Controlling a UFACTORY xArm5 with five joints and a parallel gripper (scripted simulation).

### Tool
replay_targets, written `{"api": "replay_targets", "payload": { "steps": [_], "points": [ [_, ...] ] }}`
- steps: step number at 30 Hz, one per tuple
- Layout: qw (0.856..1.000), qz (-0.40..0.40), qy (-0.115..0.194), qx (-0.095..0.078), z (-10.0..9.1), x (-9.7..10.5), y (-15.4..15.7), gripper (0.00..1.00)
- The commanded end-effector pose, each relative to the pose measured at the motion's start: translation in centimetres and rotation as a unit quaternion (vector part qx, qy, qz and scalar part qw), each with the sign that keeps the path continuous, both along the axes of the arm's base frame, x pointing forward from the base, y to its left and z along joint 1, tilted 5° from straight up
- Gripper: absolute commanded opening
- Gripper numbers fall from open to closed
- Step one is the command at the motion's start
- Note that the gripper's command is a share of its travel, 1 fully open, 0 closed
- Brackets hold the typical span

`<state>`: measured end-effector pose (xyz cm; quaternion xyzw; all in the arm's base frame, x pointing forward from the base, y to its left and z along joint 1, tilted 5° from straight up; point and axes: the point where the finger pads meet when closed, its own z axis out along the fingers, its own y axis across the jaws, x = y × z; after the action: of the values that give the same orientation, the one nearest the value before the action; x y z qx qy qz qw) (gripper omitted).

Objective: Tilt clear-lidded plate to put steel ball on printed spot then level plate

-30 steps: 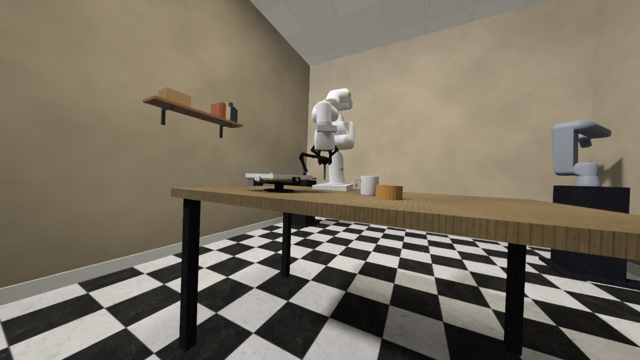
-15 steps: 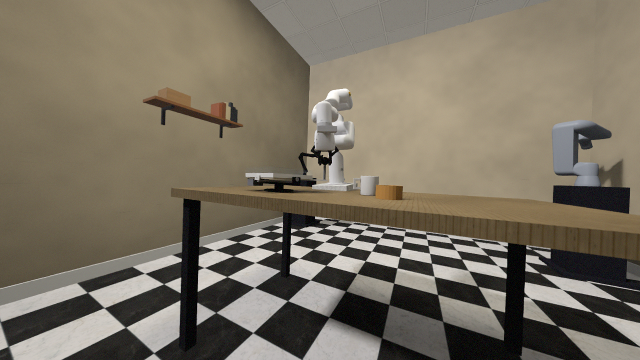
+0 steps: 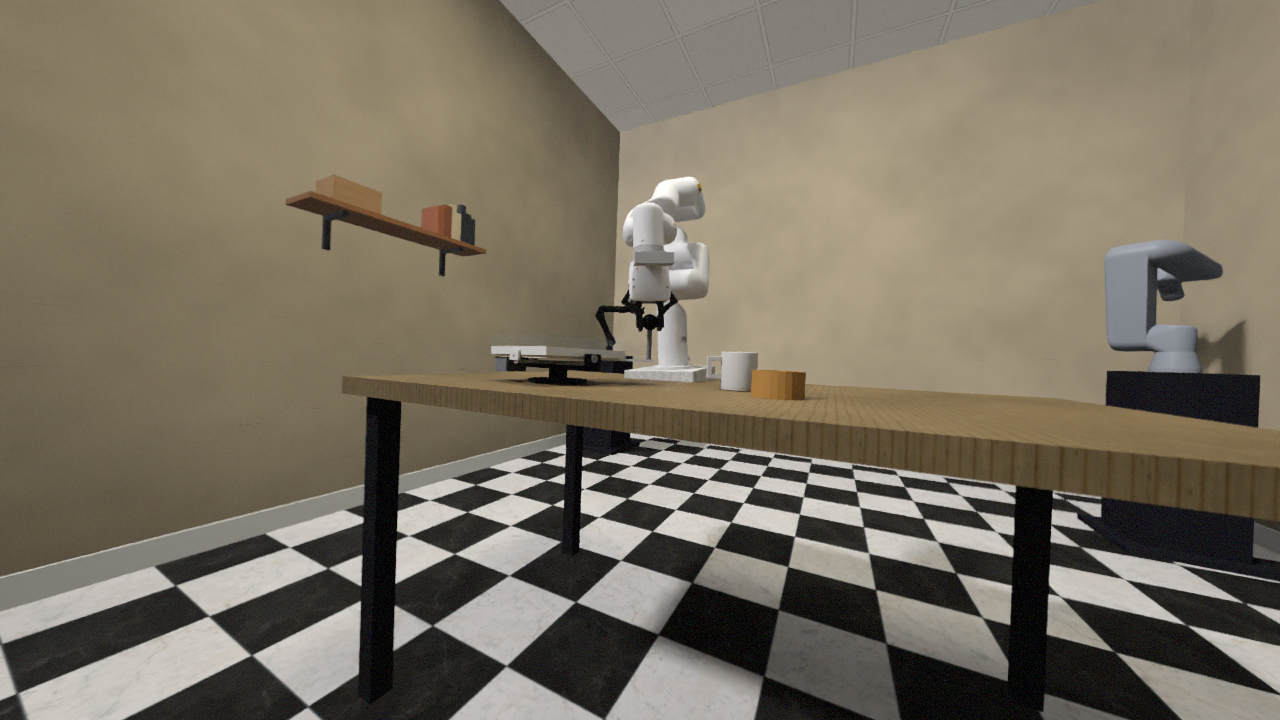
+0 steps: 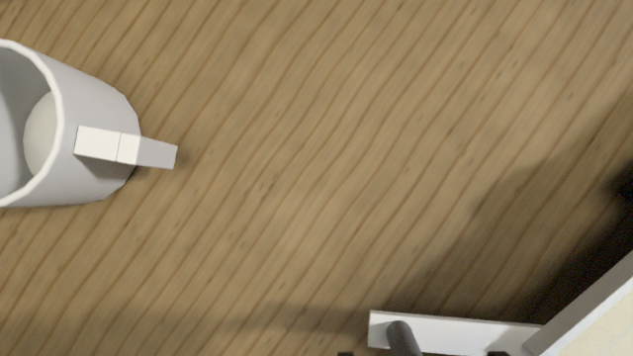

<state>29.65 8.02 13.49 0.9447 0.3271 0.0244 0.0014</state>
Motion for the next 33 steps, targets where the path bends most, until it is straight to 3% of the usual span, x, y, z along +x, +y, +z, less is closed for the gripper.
{"api": "replay_targets", "payload": {
  "steps": [1, 33],
  "points": [
    [1.0, -0.002, -0.004, 0.001, 0.23, 0.28, 0.04, 0.0],
    [1.0, 0.001, -0.004, 0.001, 0.13, 0.09, -0.04, 0.0]
  ]
}}
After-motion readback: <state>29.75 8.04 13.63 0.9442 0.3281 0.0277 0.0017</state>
